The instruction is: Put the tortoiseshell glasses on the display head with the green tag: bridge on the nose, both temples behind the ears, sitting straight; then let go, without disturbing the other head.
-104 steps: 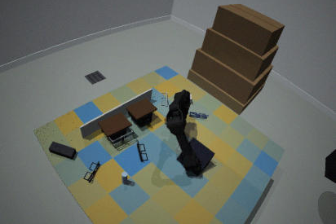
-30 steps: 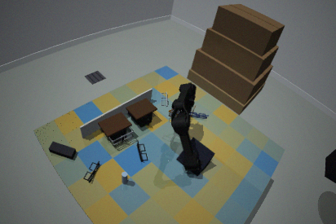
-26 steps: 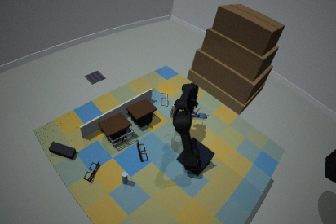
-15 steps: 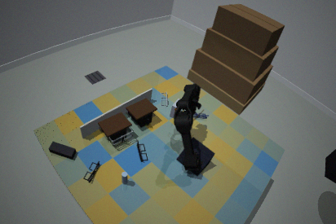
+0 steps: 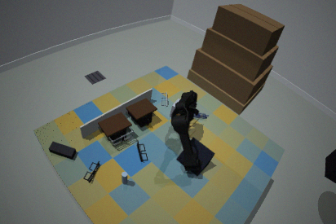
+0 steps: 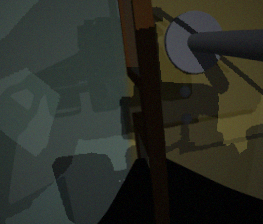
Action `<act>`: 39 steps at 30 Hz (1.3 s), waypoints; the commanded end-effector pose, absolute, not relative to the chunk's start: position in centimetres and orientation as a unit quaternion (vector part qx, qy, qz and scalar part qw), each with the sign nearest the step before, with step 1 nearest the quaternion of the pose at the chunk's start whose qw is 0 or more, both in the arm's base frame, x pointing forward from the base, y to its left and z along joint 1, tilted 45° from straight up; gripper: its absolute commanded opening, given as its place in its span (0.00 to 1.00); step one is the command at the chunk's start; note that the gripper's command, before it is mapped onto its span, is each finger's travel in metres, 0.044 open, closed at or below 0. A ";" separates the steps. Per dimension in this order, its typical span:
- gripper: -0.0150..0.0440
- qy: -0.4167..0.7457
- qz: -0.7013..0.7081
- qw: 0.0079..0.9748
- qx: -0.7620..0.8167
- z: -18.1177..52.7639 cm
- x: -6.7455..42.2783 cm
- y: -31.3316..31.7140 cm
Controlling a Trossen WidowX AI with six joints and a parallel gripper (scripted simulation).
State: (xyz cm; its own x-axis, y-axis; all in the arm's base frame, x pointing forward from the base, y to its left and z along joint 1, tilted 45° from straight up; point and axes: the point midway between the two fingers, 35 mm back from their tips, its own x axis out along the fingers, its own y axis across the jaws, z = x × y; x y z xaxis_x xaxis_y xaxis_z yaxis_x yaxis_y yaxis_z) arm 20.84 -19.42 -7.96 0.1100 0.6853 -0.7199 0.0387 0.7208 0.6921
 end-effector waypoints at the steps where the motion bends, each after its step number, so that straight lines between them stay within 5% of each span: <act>1: 0.25 0.623 0.235 0.685 0.295 -8.2 20.8 -19.1; 39: 0.25 0.623 0.235 0.685 0.295 -7.4 19.1 -17.9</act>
